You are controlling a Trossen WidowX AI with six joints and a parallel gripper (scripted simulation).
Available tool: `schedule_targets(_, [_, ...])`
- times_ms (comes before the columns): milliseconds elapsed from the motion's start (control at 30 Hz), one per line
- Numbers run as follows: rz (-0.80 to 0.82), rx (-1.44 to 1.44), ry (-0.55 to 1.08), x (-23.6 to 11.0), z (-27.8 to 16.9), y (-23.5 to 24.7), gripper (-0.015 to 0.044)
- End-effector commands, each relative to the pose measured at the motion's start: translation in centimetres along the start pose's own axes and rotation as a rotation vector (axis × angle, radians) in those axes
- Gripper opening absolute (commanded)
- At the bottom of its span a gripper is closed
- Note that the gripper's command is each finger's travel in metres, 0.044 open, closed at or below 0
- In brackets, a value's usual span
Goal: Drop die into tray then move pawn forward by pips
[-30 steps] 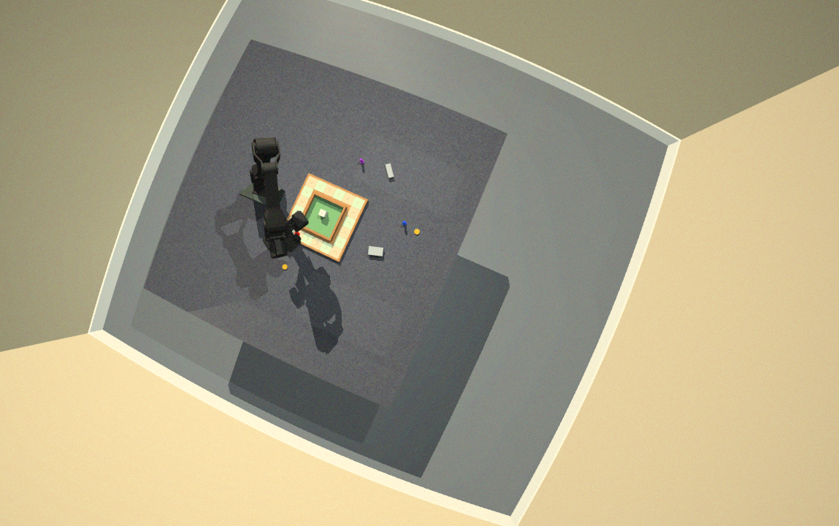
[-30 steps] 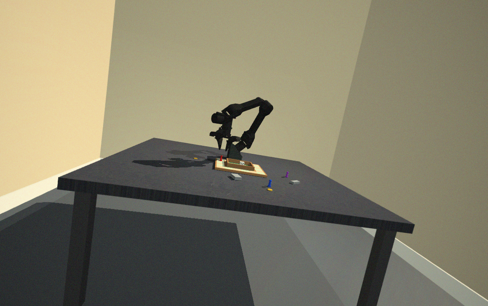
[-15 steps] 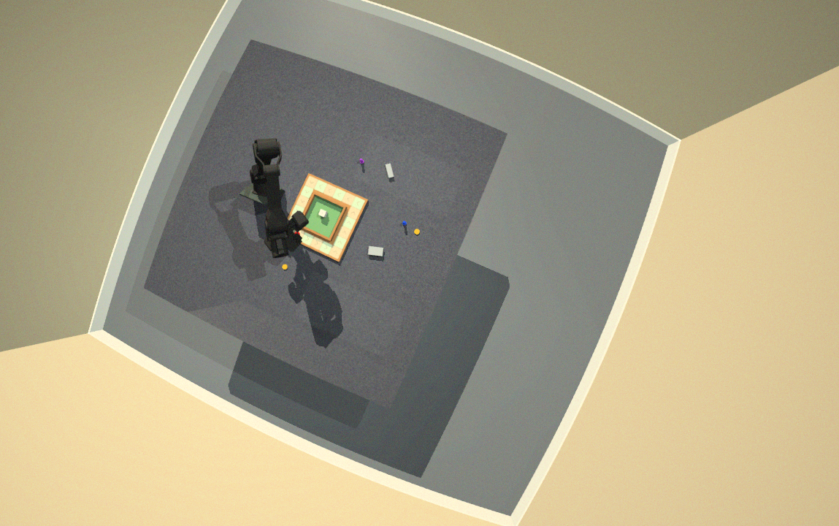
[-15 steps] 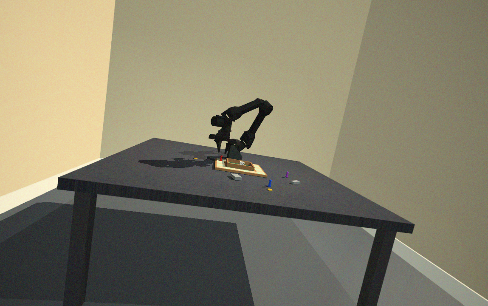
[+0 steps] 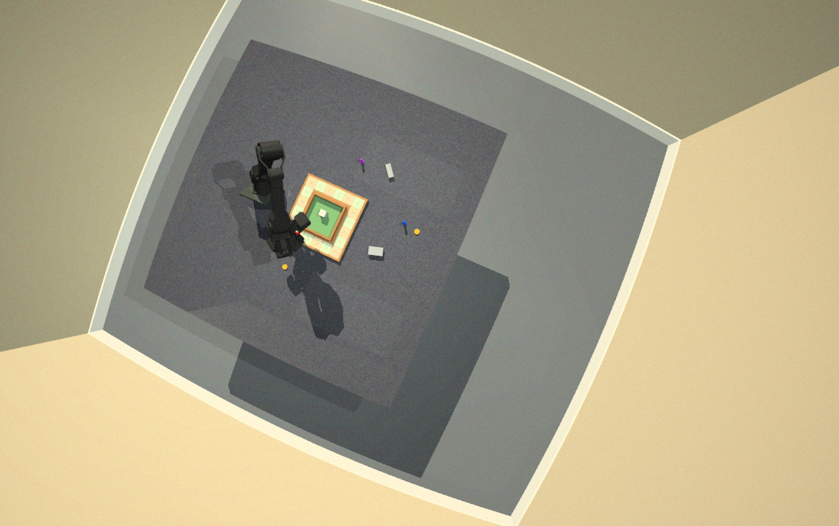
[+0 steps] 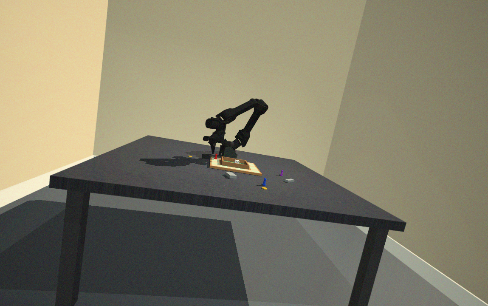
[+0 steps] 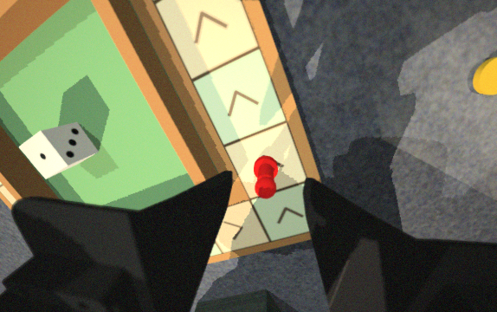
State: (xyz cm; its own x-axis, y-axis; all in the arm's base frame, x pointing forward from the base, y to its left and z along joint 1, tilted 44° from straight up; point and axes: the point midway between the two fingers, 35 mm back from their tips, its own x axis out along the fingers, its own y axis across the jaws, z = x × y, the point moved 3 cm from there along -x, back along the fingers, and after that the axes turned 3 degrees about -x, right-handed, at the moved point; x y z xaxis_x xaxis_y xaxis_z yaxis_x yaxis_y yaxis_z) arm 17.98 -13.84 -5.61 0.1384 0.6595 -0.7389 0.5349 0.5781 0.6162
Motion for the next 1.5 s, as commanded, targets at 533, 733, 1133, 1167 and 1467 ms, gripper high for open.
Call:
schedule_targets(533, [0.008, 0.007, 0.003, 1.6, -0.2, 0.1, 0.0042])
schedule_targets(733, [0.008, 0.007, 0.003, 1.6, -0.2, 0.1, 0.0002])
schedule_targets(1133, [-0.005, 0.016, -0.007, -3.9, 0.7, -0.5, 0.0000])
schedule_targets(1167, [-0.005, 0.015, -0.007, -4.4, 0.8, -0.5, 0.0000])
schedule_targets(1467, [0.000, 0.010, 0.000, -9.7, 0.5, -0.4, 0.0000])
